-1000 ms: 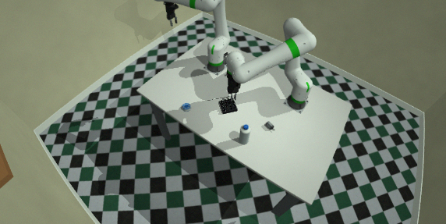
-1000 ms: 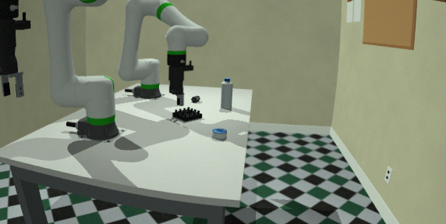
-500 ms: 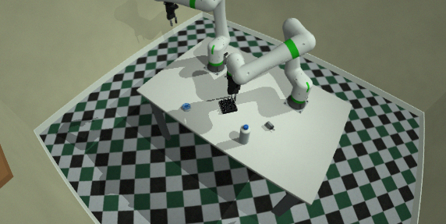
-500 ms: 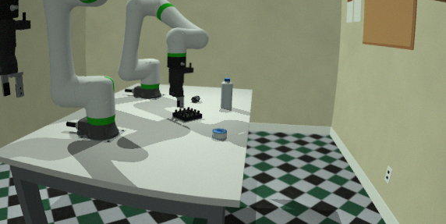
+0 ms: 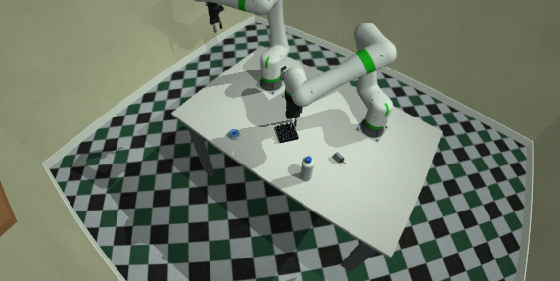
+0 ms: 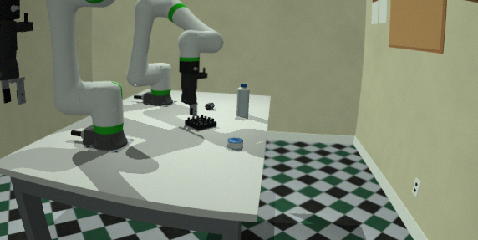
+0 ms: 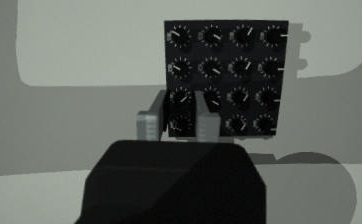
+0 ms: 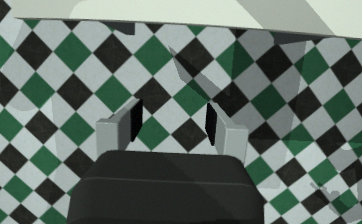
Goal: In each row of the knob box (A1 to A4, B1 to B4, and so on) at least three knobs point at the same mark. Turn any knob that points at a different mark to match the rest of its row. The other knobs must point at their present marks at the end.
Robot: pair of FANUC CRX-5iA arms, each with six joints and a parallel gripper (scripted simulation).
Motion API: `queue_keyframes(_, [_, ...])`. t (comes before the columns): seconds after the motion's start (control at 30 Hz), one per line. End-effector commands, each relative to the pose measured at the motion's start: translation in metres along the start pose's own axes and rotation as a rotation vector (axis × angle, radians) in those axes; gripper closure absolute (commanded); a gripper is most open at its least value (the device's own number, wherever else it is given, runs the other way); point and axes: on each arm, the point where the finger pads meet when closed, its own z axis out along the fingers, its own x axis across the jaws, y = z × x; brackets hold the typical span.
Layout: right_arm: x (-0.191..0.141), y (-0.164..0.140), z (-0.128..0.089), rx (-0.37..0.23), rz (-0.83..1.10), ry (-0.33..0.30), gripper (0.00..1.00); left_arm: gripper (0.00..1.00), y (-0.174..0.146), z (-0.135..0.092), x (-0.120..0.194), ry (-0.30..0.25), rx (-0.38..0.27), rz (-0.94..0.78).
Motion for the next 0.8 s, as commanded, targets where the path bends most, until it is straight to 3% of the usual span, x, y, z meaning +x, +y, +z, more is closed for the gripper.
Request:
queue_keyframes(0.0, [0.000, 0.000, -0.001, -0.002, 0.000, 0.000, 0.00, 0.54, 0.000, -0.001, 0.001, 0.002, -0.001, 0.000])
queue_keyframes(0.77, [0.000, 0.000, -0.001, -0.002, 0.000, 0.000, 0.00, 0.54, 0.000, 0.013, 0.001, 0.002, -0.001, 0.000])
